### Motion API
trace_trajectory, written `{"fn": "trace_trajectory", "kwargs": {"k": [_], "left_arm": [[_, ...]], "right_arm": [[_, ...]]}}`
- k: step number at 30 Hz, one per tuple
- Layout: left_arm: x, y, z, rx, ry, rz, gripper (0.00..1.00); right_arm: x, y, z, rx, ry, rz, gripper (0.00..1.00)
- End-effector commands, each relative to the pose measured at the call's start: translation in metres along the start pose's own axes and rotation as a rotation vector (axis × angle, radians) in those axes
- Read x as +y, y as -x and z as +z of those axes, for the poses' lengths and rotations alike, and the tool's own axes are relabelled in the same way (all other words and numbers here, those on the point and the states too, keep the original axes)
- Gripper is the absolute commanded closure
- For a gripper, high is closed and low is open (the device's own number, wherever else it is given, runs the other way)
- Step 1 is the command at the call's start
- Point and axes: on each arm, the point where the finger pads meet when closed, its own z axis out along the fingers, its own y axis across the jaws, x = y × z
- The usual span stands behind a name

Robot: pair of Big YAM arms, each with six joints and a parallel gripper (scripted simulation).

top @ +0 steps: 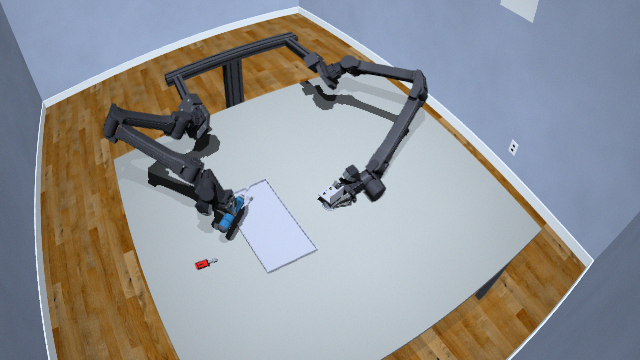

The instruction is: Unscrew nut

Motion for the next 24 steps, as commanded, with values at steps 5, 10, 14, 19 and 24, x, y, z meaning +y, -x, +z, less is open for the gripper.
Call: {"fn": "trace_trajectory", "kwargs": {"k": [5, 10, 14, 19, 24], "left_arm": [[0.004, 0.005, 0.001, -0.002, 0.005, 0.01, 0.41], [0.004, 0.005, 0.001, -0.002, 0.005, 0.01, 0.41], [0.004, 0.005, 0.001, -0.002, 0.005, 0.01, 0.41], [0.004, 0.005, 0.001, -0.002, 0.005, 0.01, 0.41], [0.004, 0.005, 0.001, -0.002, 0.005, 0.01, 0.41]], "right_arm": [[0.035, 0.017, -0.005, -0.047, 0.077, -0.038, 0.58], [0.052, 0.004, 0.003, -0.048, 0.114, -0.104, 0.58], [0.066, -0.003, 0.006, -0.056, 0.148, -0.151, 0.58], [0.077, -0.008, 0.009, -0.062, 0.173, -0.187, 0.58], [0.083, -0.012, 0.01, -0.068, 0.19, -0.211, 0.58]]}}
